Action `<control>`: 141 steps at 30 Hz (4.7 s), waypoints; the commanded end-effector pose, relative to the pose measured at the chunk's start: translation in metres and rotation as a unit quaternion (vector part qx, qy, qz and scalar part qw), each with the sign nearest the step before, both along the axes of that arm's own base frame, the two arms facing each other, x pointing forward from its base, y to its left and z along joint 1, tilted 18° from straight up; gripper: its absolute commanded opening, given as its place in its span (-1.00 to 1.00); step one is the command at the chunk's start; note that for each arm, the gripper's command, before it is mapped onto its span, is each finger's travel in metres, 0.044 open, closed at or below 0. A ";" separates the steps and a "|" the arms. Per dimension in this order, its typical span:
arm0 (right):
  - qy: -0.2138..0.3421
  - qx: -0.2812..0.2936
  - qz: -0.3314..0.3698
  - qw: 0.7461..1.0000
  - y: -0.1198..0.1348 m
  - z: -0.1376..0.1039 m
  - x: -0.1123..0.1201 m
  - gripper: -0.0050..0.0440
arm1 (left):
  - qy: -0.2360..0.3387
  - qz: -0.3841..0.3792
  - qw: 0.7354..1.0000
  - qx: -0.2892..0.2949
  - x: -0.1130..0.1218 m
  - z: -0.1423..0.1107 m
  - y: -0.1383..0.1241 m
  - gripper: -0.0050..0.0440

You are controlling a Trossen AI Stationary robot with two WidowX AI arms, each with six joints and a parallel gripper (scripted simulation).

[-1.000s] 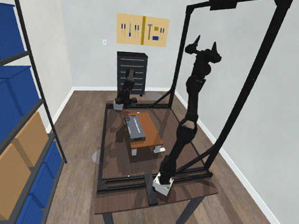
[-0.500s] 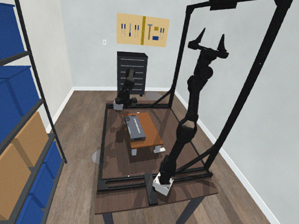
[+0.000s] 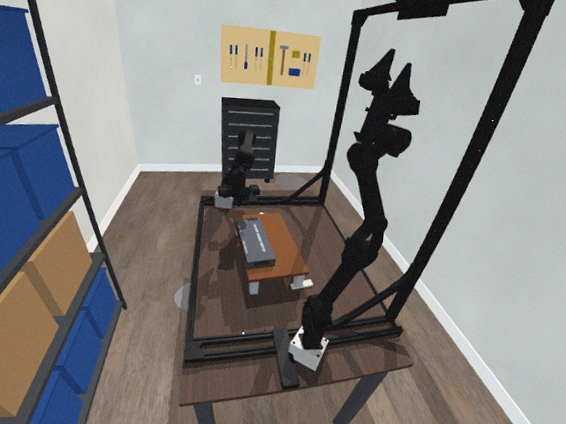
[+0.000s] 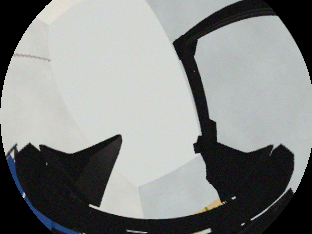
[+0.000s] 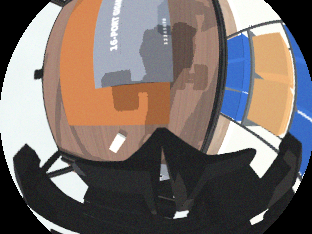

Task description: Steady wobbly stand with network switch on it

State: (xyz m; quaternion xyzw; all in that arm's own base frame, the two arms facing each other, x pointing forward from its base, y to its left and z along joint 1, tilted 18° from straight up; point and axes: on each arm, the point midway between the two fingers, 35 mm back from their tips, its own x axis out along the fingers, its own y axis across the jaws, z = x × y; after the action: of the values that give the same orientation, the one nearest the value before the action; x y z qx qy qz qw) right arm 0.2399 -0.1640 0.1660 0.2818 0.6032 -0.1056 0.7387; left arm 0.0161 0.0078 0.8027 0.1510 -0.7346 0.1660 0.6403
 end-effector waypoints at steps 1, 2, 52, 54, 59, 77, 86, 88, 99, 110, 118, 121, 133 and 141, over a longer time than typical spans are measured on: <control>0.000 0.000 0.000 1.000 0.000 0.000 0.000 -0.80 | 0.007 0.065 0.998 0.025 0.000 0.001 0.003 1.00; 0.000 0.000 0.000 1.000 0.000 0.000 0.000 -0.80 | 0.007 0.065 0.998 0.025 0.000 0.001 0.003 1.00; 0.000 0.000 0.000 1.000 0.000 0.000 0.000 -0.80 | 0.573 0.131 0.789 -0.178 0.251 -0.189 0.157 1.00; 0.000 0.000 0.000 1.000 0.000 0.000 0.000 -0.80 | 0.573 0.131 0.789 -0.178 0.251 -0.189 0.157 1.00; 0.000 0.000 0.000 1.000 0.000 0.000 0.000 -0.80 | 0.644 0.120 0.729 -0.198 0.273 -0.240 0.170 1.00; 0.000 0.000 0.000 1.000 0.000 0.000 0.000 -0.80 | 0.830 0.066 0.505 -0.228 0.283 -0.409 0.169 1.00; 0.000 0.000 0.000 1.000 0.000 0.000 0.000 -0.80 | 0.896 0.025 0.380 -0.229 0.261 -0.487 0.149 1.00; 0.000 0.000 0.000 1.000 0.000 0.000 0.000 -0.80 | 0.896 0.025 0.380 -0.229 0.261 -0.487 0.149 1.00; 0.000 0.000 0.000 1.000 0.000 0.000 0.000 -0.80 | 0.958 -0.061 0.174 -0.221 0.202 -0.584 0.099 1.00; 0.000 0.000 0.000 1.000 0.000 0.000 0.000 -0.80 | 0.965 -0.090 0.112 -0.217 0.181 -0.605 0.082 1.00; 0.000 0.000 0.000 1.000 0.000 0.000 0.000 -0.80 | 0.969 -0.135 0.027 -0.205 0.145 -0.629 0.052 1.00; 0.000 0.000 0.000 1.000 0.000 0.000 0.000 -0.80 | 0.969 -0.135 0.027 -0.205 0.145 -0.629 0.052 1.00; 0.017 0.019 -0.038 0.999 0.075 -0.005 -0.084 1.00 | 0.968 -0.130 0.032 -0.210 0.149 -0.627 0.056 1.00; 0.013 0.015 -0.035 0.999 0.072 -0.003 -0.081 1.00 | 0.969 -0.131 0.031 -0.209 0.149 -0.628 0.056 1.00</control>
State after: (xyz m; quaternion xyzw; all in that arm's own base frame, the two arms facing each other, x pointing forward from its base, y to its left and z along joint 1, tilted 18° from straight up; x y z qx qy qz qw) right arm 0.1580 -0.0913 0.1632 0.3132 0.6039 -0.1267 0.7219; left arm 0.1647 0.0634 0.1752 -0.0646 0.6123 -0.0719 0.7847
